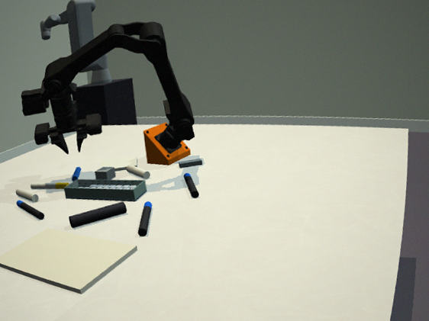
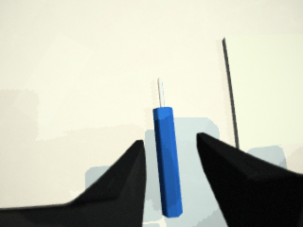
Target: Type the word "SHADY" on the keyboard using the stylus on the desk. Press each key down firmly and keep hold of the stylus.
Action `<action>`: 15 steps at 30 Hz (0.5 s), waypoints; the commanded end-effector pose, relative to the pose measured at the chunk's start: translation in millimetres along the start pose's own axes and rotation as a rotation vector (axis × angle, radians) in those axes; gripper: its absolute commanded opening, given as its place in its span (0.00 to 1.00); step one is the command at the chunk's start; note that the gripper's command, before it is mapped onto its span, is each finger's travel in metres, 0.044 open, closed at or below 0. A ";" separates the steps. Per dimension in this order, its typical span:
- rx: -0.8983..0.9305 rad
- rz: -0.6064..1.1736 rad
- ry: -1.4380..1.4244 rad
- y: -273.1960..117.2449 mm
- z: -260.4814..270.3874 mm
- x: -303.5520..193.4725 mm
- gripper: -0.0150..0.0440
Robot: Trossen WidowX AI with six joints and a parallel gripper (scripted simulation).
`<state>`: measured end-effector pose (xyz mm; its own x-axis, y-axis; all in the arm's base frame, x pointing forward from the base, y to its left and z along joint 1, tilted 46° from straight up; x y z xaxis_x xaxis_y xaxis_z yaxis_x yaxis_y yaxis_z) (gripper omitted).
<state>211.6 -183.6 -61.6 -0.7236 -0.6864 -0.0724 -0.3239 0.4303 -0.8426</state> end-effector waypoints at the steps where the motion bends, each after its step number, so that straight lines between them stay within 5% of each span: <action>1: 0.001 -0.014 0.030 0.4 -0.9 0.6 0.51; 15: 0.001 -0.013 0.030 9.0 -1.1 -3.4 0.51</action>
<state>212.7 -179.7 -66.1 -0.7346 -0.6767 -0.0491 -0.3276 0.4171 -0.8478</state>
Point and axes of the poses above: the point midway between the two fingers, 35 mm back from their tips, its own y axis out along the fingers, its own z axis across the jaws, x = y × z, the point moved 3 cm from there along -y, back along the fingers, and after that the axes turned 2 degrees about y, right-handed, at the moved point
